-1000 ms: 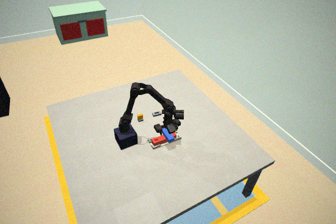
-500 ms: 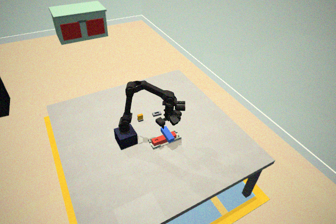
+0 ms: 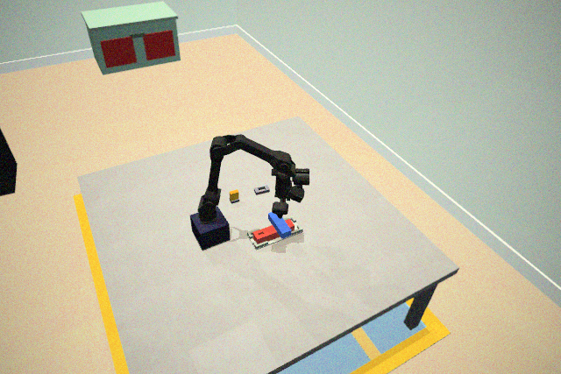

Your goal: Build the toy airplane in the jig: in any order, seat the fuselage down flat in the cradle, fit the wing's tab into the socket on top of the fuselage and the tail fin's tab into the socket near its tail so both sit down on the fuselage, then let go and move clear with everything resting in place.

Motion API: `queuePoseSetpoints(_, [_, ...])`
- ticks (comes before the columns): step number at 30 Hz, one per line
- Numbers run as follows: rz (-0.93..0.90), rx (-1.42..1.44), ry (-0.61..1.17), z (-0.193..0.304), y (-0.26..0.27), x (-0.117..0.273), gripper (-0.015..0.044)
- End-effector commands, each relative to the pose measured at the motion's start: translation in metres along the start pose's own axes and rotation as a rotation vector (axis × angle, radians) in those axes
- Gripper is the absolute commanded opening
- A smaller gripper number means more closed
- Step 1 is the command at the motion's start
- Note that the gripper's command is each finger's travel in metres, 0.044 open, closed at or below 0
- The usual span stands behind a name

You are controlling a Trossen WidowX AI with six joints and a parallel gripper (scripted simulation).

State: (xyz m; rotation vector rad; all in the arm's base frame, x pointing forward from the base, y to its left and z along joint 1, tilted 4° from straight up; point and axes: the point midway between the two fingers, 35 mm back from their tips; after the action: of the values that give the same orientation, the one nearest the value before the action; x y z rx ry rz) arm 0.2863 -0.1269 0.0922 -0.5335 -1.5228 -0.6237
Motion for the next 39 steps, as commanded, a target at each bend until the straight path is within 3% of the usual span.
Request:
queuePoseSetpoints(1, [-0.003, 0.55, 0.002, -0.001, 0.001, -0.002, 0.044])
queuePoseSetpoints(17, [-0.003, 0.55, 0.003, 0.004, 0.009, -0.001, 0.044])
queuePoseSetpoints(28, [-0.006, 0.55, 0.009, 0.122, 0.109, 0.001, 0.044])
queuePoseSetpoints(39, [-0.019, 0.549, 0.019, 0.256, 0.129, 0.001, 0.044])
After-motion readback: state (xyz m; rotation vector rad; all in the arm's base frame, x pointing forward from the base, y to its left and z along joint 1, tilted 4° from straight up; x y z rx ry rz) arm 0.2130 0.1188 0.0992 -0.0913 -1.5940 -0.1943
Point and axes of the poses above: the point midway between the two fingers, 35 mm back from their tips, its own x axis back along the fingers, its own y axis across the jaws, z = x × y, and after that the axes turned 12 degrees about -x, right-handed
